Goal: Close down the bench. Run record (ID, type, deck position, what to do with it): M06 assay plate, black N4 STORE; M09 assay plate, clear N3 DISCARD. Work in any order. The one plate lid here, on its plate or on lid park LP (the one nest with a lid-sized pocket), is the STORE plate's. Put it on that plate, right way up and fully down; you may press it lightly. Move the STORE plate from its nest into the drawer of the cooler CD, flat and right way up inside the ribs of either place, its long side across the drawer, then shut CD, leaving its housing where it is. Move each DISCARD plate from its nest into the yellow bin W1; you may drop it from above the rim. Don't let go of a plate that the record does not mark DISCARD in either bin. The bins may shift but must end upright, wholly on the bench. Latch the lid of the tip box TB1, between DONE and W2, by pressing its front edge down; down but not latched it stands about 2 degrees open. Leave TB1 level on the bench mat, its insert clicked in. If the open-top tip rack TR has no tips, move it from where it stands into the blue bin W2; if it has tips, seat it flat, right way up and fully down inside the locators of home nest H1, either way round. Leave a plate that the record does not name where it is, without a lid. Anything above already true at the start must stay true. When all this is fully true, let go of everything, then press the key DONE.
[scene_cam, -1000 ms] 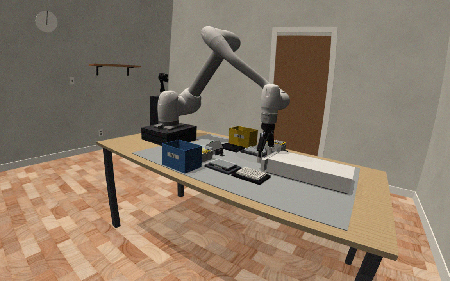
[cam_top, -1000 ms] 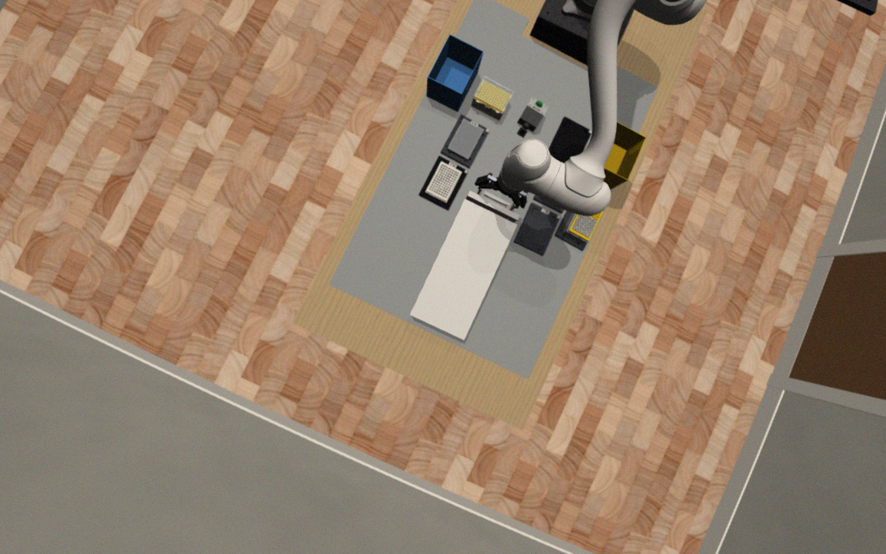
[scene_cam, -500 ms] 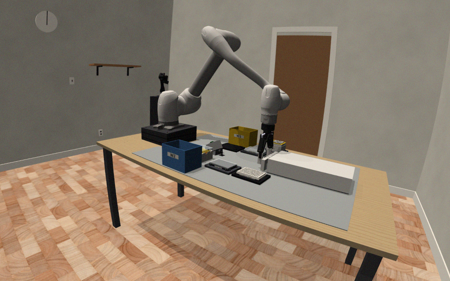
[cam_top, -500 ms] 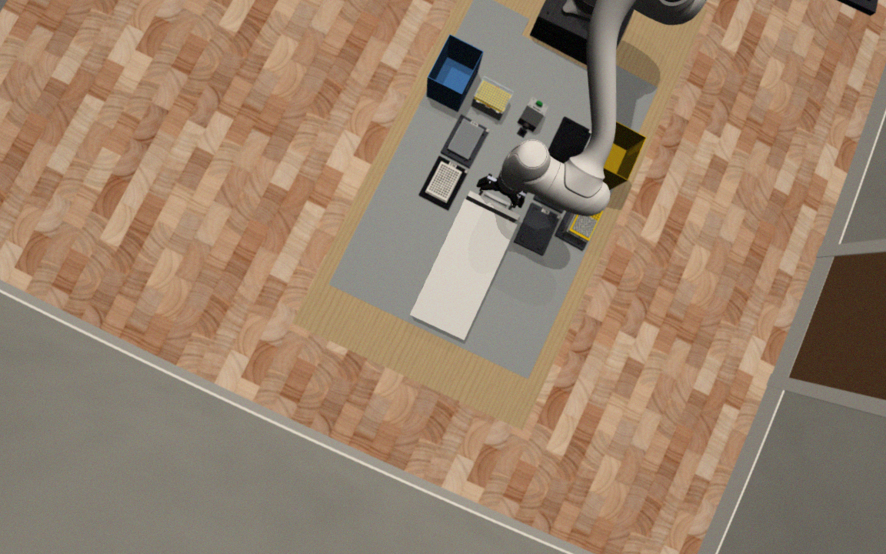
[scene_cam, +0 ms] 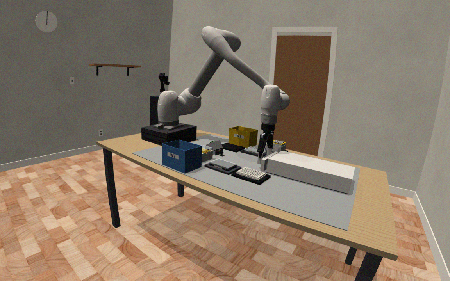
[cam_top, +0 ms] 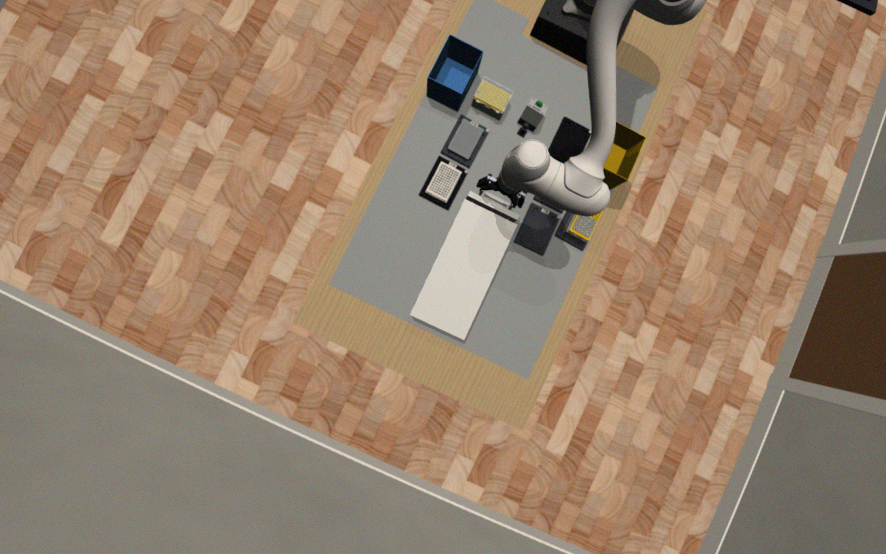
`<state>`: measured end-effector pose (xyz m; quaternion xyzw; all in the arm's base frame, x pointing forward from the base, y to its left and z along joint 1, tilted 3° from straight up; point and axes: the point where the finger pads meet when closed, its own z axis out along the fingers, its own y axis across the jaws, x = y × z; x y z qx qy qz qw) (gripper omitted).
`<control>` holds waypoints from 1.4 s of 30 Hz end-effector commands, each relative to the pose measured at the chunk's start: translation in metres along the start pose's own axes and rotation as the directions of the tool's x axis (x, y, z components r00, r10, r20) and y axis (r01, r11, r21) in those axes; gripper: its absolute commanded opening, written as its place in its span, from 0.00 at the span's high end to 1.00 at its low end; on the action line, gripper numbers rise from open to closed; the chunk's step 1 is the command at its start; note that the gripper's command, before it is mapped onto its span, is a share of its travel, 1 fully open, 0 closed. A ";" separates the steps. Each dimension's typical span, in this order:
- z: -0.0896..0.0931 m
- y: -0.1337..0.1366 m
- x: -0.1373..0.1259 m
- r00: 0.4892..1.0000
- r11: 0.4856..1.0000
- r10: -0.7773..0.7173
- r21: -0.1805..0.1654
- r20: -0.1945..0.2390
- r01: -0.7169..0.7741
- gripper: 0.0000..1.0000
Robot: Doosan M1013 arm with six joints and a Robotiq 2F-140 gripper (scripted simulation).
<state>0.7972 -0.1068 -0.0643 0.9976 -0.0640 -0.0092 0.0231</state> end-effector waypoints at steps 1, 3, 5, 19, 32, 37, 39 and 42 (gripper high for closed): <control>0.000 0.000 0.000 1.000 1.000 0.000 0.000 0.000 0.000 0.44; 0.000 0.000 0.000 1.000 1.000 0.000 0.000 0.000 0.000 0.45; 0.000 0.000 0.000 1.000 1.000 0.000 0.000 0.000 0.000 0.45; 0.000 0.000 0.000 1.000 1.000 0.000 0.000 0.000 0.000 1.00; 0.000 0.000 0.000 1.000 1.000 0.000 0.000 0.000 0.000 1.00; 0.000 0.000 -0.005 1.000 1.000 0.000 0.000 0.000 0.000 1.00; 0.000 0.000 -0.006 1.000 1.000 0.000 0.000 0.000 0.000 1.00; 0.000 0.000 -0.009 1.000 1.000 0.000 0.000 0.000 0.000 1.00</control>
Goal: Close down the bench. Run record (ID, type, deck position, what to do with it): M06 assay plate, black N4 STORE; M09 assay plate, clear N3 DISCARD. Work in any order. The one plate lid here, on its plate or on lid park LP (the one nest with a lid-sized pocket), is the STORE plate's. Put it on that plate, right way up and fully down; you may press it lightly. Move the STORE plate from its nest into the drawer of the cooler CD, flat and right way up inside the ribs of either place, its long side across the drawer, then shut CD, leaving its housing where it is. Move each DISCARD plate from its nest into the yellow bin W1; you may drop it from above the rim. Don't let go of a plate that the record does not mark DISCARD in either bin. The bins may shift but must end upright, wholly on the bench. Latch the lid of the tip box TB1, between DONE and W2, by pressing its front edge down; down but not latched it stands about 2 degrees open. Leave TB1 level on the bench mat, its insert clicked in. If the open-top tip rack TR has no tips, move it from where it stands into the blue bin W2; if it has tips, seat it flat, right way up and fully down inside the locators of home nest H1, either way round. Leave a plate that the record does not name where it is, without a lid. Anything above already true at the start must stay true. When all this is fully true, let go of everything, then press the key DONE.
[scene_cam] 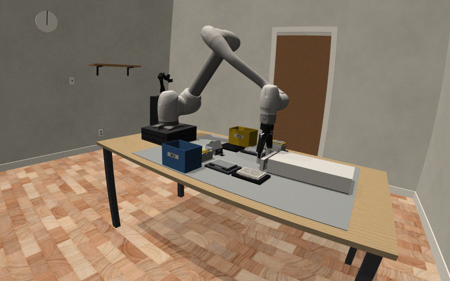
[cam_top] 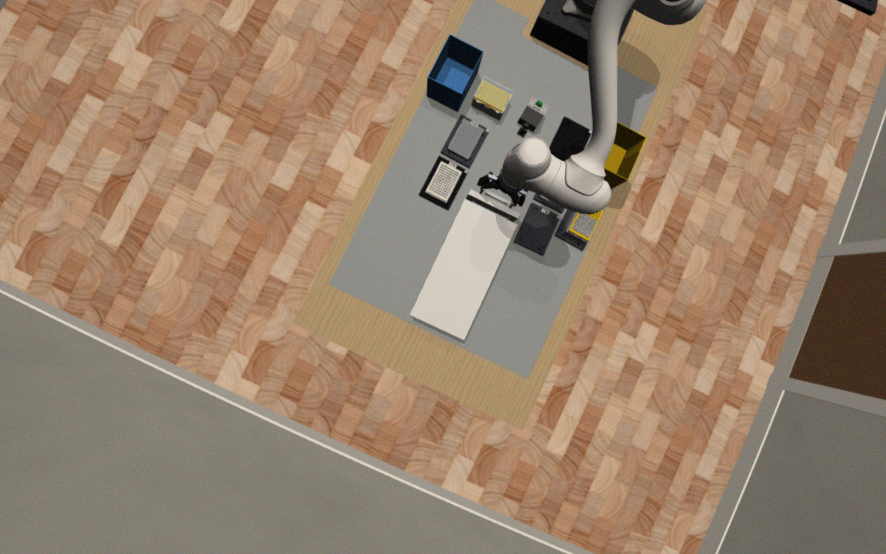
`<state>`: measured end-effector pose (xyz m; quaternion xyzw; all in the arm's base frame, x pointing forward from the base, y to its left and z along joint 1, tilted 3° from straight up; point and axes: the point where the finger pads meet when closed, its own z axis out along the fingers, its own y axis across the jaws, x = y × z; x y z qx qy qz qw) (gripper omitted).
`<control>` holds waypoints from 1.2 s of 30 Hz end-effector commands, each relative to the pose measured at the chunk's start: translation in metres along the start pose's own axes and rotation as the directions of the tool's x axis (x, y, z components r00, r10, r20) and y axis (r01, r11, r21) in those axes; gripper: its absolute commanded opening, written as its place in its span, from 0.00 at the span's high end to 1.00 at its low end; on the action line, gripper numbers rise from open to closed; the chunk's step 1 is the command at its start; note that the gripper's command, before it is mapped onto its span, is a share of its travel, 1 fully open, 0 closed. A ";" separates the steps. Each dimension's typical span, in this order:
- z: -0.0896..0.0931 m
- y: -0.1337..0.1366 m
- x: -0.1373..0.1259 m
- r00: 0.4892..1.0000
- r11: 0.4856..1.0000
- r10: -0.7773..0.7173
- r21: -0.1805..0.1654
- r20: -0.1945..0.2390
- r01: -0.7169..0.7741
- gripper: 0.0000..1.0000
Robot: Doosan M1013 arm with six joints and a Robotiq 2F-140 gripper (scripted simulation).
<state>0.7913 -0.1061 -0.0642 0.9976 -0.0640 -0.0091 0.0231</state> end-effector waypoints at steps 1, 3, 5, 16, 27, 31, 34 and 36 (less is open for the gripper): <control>0.000 0.000 -0.004 1.000 1.000 0.000 0.000 0.000 0.000 1.00; 0.000 0.000 -0.007 1.000 1.000 0.000 0.000 0.000 0.000 1.00; 0.000 0.000 -0.010 1.000 1.000 0.000 0.000 0.000 0.000 1.00; 0.000 0.000 -0.021 1.000 1.000 0.000 0.000 0.000 0.000 1.00; 0.000 0.000 -0.035 1.000 1.000 0.000 0.000 0.000 0.000 1.00; 0.000 0.000 -0.039 1.000 1.000 0.000 0.000 0.000 0.000 1.00; 0.000 0.000 -0.042 1.000 1.000 0.000 0.000 0.000 0.000 1.00; 0.000 0.000 -0.045 1.000 1.000 0.000 0.000 0.000 0.000 1.00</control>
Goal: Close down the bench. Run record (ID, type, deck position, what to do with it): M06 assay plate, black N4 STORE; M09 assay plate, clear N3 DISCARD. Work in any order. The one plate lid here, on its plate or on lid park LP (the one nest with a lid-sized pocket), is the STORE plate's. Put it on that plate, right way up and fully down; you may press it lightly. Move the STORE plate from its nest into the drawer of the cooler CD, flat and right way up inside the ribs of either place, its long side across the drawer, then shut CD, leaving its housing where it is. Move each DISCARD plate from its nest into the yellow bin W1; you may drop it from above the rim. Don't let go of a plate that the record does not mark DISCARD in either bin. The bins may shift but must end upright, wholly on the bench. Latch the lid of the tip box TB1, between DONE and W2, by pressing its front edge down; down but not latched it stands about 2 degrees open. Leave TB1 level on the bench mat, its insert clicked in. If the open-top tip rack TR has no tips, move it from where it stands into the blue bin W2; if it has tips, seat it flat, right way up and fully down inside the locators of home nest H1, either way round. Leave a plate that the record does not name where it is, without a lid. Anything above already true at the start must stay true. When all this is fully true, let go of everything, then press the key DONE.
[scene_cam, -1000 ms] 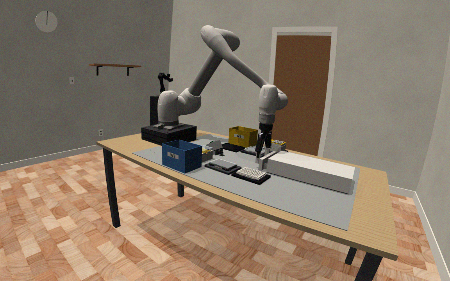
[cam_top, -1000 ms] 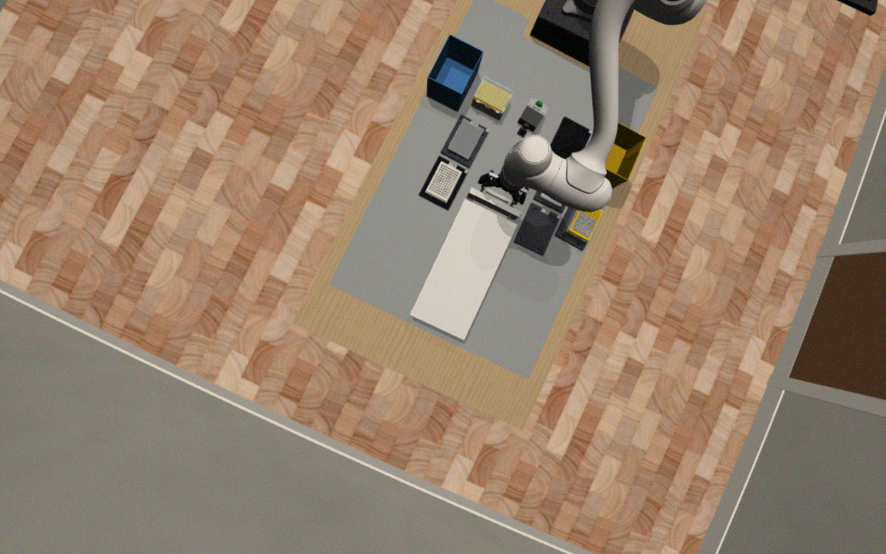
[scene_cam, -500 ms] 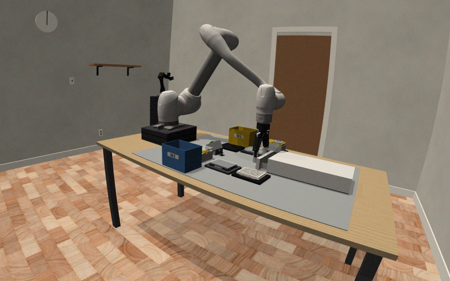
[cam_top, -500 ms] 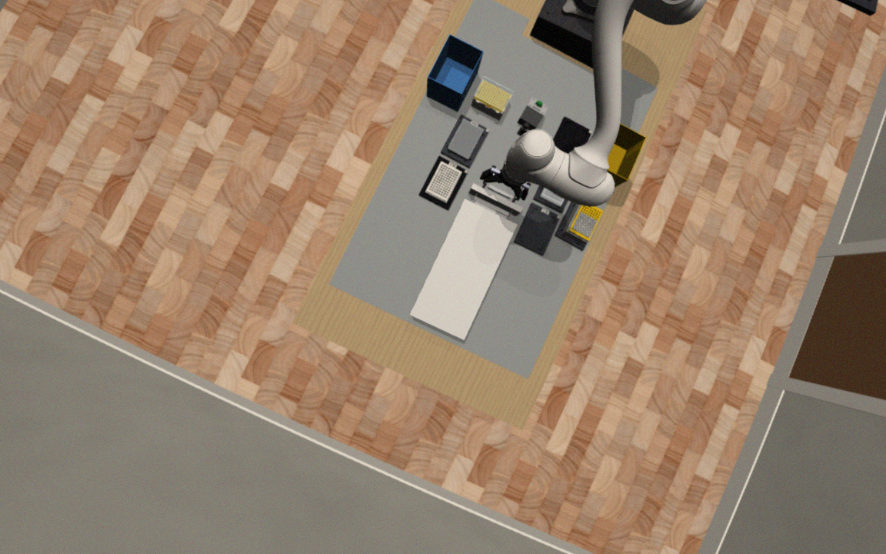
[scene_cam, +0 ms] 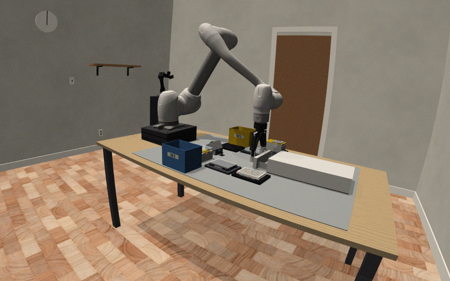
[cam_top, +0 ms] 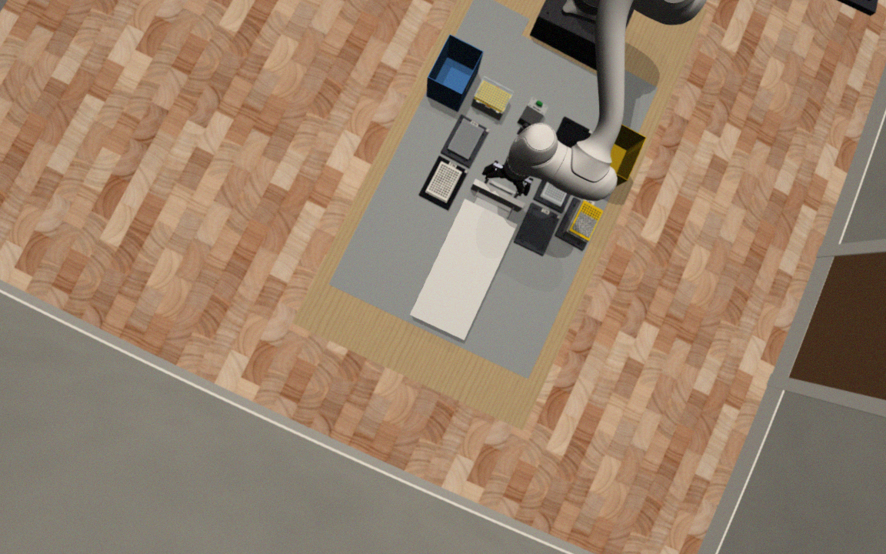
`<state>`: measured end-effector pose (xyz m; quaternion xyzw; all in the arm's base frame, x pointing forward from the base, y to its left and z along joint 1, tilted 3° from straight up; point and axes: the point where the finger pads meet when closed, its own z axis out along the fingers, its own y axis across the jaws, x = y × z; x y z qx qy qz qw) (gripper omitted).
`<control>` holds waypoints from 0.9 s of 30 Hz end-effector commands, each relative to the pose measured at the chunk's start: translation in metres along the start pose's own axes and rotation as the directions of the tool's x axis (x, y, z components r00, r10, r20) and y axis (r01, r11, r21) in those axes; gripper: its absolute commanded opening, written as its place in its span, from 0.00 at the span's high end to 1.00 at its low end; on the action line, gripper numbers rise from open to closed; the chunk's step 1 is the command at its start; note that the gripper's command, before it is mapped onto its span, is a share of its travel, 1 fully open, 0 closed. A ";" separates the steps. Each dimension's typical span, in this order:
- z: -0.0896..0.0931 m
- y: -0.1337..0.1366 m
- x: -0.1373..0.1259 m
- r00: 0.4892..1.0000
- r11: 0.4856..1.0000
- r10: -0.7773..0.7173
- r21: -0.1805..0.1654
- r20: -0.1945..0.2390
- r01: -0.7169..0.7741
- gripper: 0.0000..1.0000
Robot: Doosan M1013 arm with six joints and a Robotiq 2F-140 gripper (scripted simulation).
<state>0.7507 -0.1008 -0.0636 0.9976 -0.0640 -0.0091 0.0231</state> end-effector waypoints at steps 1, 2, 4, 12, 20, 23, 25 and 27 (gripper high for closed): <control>0.000 0.000 -0.004 1.000 1.000 0.000 0.000 0.000 0.000 1.00; 0.000 0.000 -0.004 1.000 1.000 0.000 0.000 0.000 0.000 1.00; 0.000 0.000 -0.006 1.000 1.000 0.000 0.000 0.000 0.000 1.00; 0.000 0.000 -0.016 1.000 1.000 0.000 0.000 0.000 0.000 1.00; 0.000 0.000 -0.025 1.000 1.000 0.000 0.000 0.000 0.000 1.00; 0.000 0.000 -0.029 1.000 1.000 0.000 0.000 0.000 0.000 1.00; 0.000 0.000 -0.029 1.000 1.000 0.000 0.000 0.000 0.000 1.00; 0.000 0.000 -0.032 1.000 1.000 0.000 0.000 0.000 0.000 1.00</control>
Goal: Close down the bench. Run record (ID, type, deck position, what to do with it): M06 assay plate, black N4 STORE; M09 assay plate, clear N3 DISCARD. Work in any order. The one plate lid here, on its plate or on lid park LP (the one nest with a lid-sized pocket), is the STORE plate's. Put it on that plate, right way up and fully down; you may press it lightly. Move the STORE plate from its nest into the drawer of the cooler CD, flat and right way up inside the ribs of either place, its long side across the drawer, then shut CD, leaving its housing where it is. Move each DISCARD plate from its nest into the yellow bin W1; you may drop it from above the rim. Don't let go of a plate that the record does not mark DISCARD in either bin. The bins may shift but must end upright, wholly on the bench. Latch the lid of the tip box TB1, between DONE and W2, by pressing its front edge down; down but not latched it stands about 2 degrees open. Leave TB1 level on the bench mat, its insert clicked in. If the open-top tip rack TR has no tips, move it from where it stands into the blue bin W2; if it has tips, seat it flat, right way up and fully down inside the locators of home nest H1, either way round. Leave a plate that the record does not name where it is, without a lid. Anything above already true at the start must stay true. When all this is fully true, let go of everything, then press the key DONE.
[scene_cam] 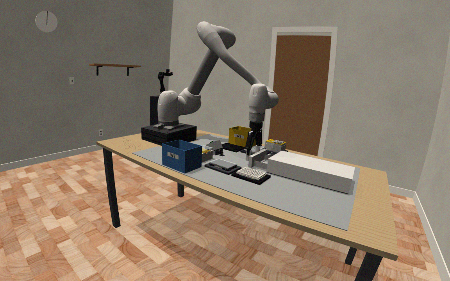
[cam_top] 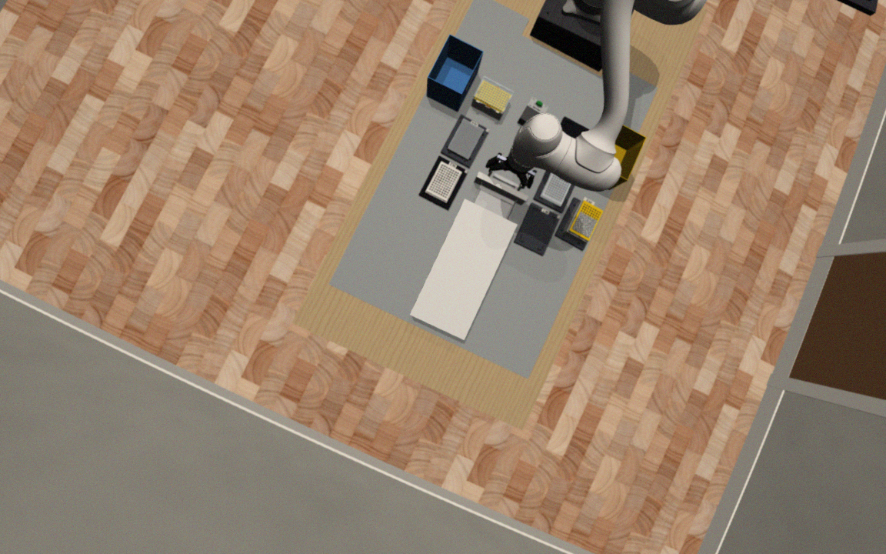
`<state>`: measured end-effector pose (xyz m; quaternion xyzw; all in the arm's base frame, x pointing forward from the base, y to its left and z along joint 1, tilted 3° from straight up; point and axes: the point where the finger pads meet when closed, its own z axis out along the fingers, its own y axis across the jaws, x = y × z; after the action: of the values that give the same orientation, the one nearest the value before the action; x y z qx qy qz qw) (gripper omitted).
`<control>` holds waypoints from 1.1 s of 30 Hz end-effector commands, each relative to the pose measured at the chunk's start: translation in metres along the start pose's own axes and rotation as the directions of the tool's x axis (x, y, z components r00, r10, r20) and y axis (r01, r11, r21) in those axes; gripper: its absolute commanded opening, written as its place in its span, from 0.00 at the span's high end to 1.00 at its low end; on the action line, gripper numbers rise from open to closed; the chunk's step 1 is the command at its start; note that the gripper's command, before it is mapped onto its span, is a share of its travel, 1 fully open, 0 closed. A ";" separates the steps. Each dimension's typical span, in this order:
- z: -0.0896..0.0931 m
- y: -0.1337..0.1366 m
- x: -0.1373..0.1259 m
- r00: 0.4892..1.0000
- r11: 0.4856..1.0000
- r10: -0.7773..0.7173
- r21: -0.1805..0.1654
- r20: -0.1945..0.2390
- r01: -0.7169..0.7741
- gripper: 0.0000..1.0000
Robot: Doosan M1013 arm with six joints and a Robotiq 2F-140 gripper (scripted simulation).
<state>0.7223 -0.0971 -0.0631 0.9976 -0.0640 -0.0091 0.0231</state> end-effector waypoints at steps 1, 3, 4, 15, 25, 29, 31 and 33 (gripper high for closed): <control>0.000 0.000 -0.004 1.000 1.000 0.000 0.000 0.000 0.000 1.00; 0.000 0.000 -0.004 1.000 1.000 0.000 0.000 0.000 0.000 1.00; 0.000 0.000 -0.006 1.000 1.000 0.000 0.000 0.000 0.000 1.00; 0.000 0.000 -0.020 1.000 1.000 0.000 0.000 0.000 0.000 1.00; 0.000 0.000 -0.030 1.000 1.000 0.000 0.000 0.000 0.000 1.00; 0.000 0.000 -0.035 1.000 1.000 0.000 0.000 0.000 0.000 1.00; 0.000 0.000 -0.038 1.000 1.000 0.000 0.000 0.000 0.000 1.00; 0.000 0.000 -0.040 1.000 1.000 0.000 0.000 0.000 0.000 1.00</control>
<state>0.6864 -0.0925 -0.0626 0.9976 -0.0640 -0.0091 0.0231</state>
